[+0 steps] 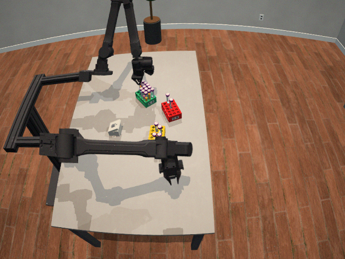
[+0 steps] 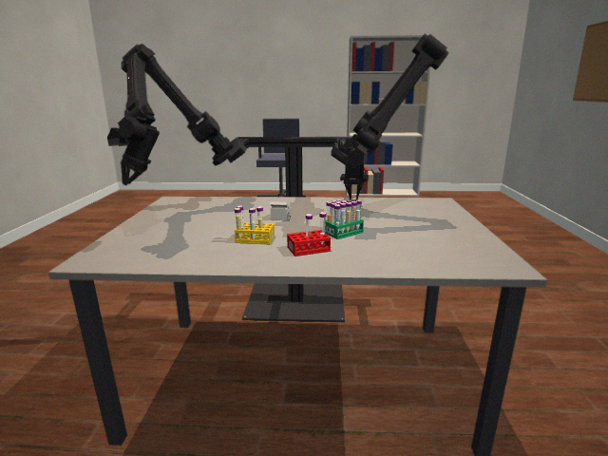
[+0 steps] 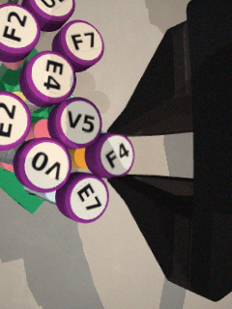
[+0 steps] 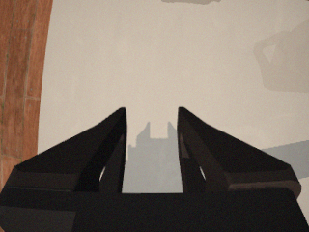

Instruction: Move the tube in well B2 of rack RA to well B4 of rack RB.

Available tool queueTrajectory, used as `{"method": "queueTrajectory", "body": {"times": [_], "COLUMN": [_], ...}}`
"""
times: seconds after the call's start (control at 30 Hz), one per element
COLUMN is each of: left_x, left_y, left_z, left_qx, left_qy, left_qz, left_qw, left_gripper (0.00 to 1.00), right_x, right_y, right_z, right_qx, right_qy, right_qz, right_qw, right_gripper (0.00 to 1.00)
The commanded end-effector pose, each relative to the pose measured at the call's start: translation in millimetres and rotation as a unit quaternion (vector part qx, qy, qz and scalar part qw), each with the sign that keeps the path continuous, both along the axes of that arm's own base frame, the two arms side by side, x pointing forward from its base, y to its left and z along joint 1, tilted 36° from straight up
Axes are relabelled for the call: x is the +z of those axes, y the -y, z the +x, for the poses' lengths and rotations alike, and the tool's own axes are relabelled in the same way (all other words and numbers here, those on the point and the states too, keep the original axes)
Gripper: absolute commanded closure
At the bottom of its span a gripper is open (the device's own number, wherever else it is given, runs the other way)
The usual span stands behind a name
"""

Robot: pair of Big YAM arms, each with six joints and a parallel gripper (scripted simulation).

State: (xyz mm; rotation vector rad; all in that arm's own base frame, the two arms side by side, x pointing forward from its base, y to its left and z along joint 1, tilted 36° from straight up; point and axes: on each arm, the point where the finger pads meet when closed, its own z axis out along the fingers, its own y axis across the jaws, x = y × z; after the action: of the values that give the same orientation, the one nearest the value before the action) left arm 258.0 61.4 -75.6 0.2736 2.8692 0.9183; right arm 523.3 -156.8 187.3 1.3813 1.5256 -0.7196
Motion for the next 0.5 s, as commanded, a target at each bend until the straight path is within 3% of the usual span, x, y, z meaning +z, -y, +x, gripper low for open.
{"method": "queueTrajectory", "body": {"times": [0.0, 0.47], "left_x": [2.0, 11.3], "left_y": [2.5, 9.7], "left_z": [-1.5, 9.6], "left_qx": [-0.004, -0.004], "left_qy": [-0.003, 0.01], "left_qz": [0.0, -0.002], "left_qw": [1.0, 1.0], "left_gripper": [1.0, 1.0], "right_x": [11.8, 11.8], "right_y": [-1.8, -1.8], "right_z": [7.1, 7.1], "right_qx": [0.002, 0.002], "right_qy": [0.014, 0.014], "right_qz": [0.0, 0.0], "right_qw": [1.0, 1.0], "right_gripper": [0.7, 0.7]}}
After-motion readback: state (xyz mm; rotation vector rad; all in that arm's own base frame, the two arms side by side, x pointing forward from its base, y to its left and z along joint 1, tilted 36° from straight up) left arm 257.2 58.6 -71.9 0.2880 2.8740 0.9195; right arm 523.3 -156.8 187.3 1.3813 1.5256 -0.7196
